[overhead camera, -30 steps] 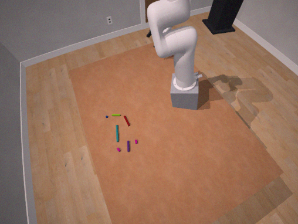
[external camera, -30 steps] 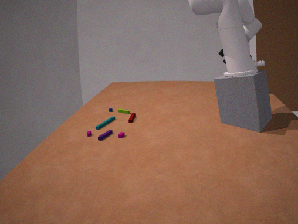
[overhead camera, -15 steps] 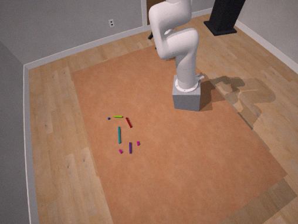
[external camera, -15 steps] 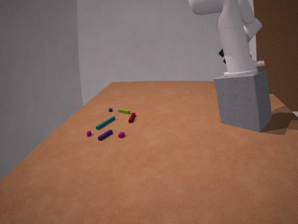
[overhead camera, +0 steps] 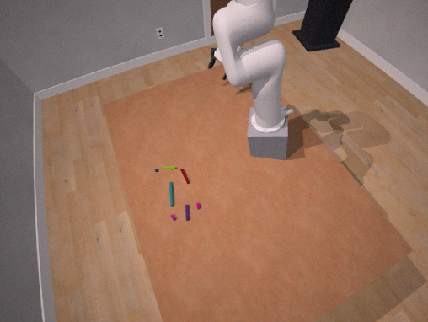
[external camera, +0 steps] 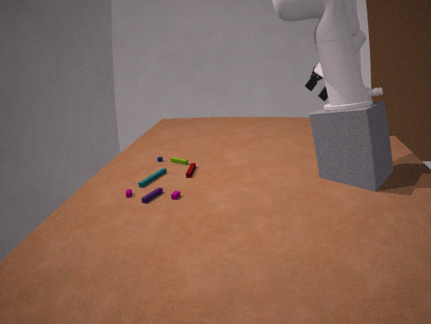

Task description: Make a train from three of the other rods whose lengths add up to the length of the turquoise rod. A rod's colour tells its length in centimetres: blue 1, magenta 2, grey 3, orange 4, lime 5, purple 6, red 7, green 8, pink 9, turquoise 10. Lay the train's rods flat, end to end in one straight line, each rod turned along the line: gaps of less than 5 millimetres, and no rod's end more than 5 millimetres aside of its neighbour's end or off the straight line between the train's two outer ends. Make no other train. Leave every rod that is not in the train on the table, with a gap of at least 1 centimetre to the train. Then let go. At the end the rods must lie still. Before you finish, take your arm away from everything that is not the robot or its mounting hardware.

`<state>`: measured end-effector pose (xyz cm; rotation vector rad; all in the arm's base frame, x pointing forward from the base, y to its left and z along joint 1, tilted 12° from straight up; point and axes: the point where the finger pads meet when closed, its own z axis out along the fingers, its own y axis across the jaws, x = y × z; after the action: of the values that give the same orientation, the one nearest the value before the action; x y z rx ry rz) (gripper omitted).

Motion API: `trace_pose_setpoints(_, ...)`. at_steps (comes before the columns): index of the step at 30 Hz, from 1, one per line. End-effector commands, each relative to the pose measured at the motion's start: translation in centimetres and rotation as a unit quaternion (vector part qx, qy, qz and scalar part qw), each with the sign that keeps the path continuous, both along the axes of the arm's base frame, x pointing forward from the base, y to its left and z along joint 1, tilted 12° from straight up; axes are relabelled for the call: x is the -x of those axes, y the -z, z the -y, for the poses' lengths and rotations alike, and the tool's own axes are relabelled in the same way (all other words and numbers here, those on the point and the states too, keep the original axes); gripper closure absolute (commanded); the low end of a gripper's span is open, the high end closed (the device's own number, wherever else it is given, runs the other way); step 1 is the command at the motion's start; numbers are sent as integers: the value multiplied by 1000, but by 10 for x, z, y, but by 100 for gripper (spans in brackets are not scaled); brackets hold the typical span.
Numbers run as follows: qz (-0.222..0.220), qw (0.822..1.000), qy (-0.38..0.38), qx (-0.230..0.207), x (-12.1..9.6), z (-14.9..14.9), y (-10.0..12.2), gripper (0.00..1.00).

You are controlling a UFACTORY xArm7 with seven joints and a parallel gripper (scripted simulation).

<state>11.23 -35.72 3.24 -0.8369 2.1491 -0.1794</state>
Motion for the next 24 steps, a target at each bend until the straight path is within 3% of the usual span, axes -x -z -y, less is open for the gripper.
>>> trace_pose_setpoints(1, -33, 997, -77, 1, -13, -20, 10, 0)
trace_pose_setpoints(15, -88, 968, -232, 20, -31, -56, 27, 0)
trace_pose_setpoints(16, -100, 957, -270, 27, -35, -63, 31, 0)
trace_pose_setpoints(24, -128, 921, -365, 50, -44, -79, 39, 0)
